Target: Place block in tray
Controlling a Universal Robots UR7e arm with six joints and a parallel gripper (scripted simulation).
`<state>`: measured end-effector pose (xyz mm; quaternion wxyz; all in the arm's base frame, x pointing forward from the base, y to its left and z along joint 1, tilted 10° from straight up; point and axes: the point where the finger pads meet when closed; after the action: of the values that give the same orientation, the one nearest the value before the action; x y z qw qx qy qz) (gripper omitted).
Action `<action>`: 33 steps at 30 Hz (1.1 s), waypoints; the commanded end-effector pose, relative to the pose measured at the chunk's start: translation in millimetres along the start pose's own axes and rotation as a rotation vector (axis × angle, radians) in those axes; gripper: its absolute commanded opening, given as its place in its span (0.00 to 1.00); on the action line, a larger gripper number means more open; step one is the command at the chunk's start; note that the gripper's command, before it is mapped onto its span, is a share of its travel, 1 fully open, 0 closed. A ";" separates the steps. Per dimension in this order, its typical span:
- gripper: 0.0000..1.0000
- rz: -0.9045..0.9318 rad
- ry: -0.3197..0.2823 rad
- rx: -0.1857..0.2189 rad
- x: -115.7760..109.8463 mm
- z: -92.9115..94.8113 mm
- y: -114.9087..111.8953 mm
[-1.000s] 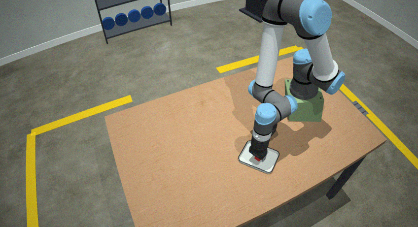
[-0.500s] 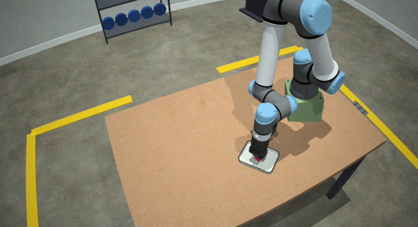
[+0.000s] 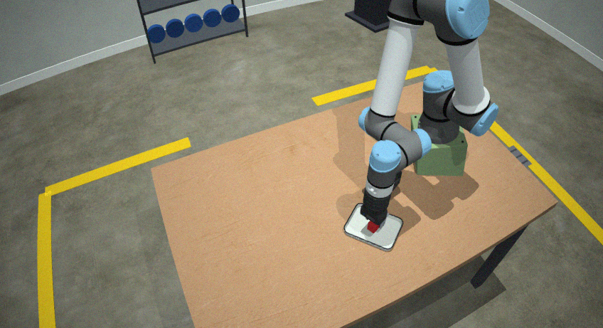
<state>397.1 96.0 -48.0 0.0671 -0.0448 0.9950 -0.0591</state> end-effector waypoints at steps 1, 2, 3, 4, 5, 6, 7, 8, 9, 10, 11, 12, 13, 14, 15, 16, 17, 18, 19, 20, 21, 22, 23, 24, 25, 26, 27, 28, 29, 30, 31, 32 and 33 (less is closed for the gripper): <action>0.91 0.000 0.000 0.000 -0.6 -18.4 -0.1; 0.91 0.000 0.000 0.000 -0.6 -21.3 -0.1; 0.91 0.000 0.000 0.000 -0.6 -21.3 -0.1; 0.91 0.000 0.000 0.000 -0.6 -21.3 -0.1; 0.91 0.000 0.000 0.000 -0.6 -23.9 -0.1; 0.91 0.000 0.000 0.000 -0.6 -26.4 -0.1; 0.91 0.000 0.000 0.000 -0.6 -28.5 -0.1; 0.91 0.000 0.000 0.000 -0.6 -30.4 -0.1; 0.91 0.000 0.000 0.000 -0.6 -32.0 -0.1; 0.91 0.000 0.000 0.000 -0.6 -33.2 -0.1; 0.91 0.000 0.000 0.000 -0.6 -34.2 -0.1; 0.91 0.000 0.000 0.000 -0.6 -34.9 -0.1; 0.91 0.000 0.000 0.000 -0.6 -35.3 -0.1; 0.91 0.000 0.000 0.000 -0.6 -35.6 -0.1; 0.91 0.000 0.000 0.000 -0.6 -35.7 -0.1; 0.91 0.000 0.000 0.000 -0.6 -35.7 -0.1; 0.91 0.000 0.000 0.000 -0.6 -35.7 -0.1; 0.91 0.000 0.000 0.000 -0.6 -35.7 -0.1; 0.91 0.000 0.000 0.000 -0.6 -35.7 -0.1; 0.91 0.000 0.000 0.000 -0.6 -35.7 -0.1; 0.91 0.000 0.000 0.000 -0.6 -35.7 -0.1; 0.91 0.000 0.000 0.000 -0.6 -35.7 -0.1; 0.91 0.000 0.000 0.000 -0.6 -35.7 -0.1; 0.91 0.000 0.000 0.000 -0.6 -35.7 -0.1; 0.91 0.000 0.000 0.000 -0.6 -35.7 -0.1; 0.91 0.000 0.000 0.000 -0.6 -35.7 -0.1; 0.91 0.000 0.000 0.000 -0.6 -35.7 -0.1; 0.91 0.000 0.000 0.000 -0.6 -35.7 -0.2; 0.91 0.000 0.000 0.000 -0.4 -35.7 -0.5; 0.91 0.000 0.000 0.000 0.0 -35.7 -1.2; 0.91 0.000 0.000 0.000 0.8 -35.7 -2.5; 0.91 0.000 0.000 0.000 2.1 -35.7 -4.6; 0.91 0.000 0.000 0.000 3.9 -35.7 -7.5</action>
<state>391.9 98.6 -13.0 0.0667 -0.0447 0.9950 -0.0592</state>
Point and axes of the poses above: the point where the finger pads meet when closed, its own z axis out along the fingers, its own y axis across the jaws, x = y × z, and after that the axes turned 8 degrees about z, right-handed
